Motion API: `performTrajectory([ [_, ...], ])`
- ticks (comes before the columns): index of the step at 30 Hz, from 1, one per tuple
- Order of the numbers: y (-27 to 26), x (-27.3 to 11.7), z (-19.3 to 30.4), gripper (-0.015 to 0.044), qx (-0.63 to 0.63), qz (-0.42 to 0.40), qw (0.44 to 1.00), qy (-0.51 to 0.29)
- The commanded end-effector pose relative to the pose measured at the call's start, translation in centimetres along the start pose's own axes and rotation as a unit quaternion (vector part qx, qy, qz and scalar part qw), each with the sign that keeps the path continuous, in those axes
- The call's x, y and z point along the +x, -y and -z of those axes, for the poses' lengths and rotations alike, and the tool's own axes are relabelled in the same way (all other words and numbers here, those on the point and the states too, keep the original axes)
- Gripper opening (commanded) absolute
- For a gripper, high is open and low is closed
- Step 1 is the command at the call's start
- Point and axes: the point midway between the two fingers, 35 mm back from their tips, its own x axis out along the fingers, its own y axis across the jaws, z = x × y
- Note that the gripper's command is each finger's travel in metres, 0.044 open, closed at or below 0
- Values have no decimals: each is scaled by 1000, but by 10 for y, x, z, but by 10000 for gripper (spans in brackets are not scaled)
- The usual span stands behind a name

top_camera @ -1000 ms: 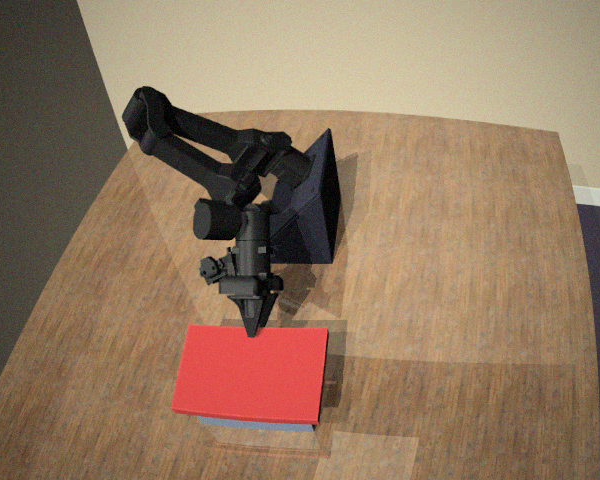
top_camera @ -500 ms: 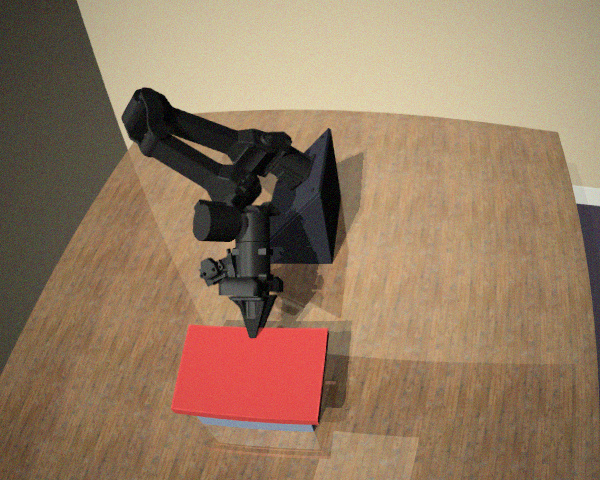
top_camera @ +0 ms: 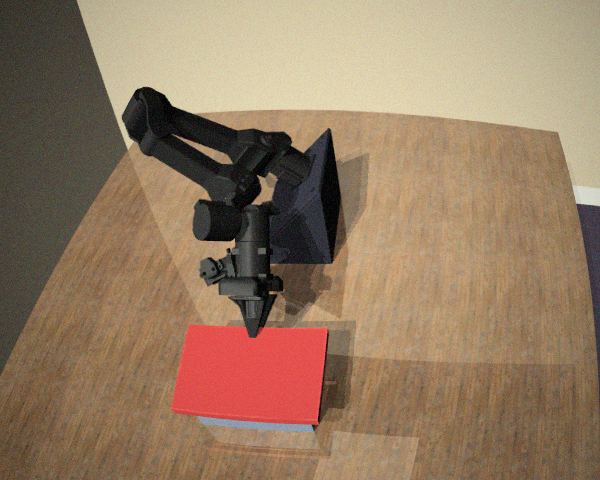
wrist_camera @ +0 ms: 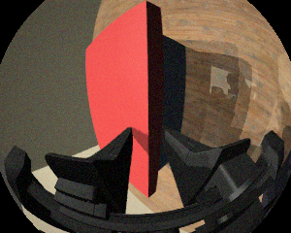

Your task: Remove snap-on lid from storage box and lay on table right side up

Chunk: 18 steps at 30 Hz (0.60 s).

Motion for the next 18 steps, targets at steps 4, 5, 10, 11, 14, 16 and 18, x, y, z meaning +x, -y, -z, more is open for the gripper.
performTrajectory([
  [4,-2,-1,0,0,1,-1,1000,0],
  [5,-2,-2,0,0,1,-1,1000,0],
  [10,-3,-2,0,0,1,-1,1000,0],
  [11,-3,-3,0,0,1,-1,1000,0],
  [14,-3,-3,0,0,1,-1,1000,0],
  [16,-3,-4,0,0,1,-1,1000,0],
  [18,-3,-4,0,0,1,-1,1000,0],
])
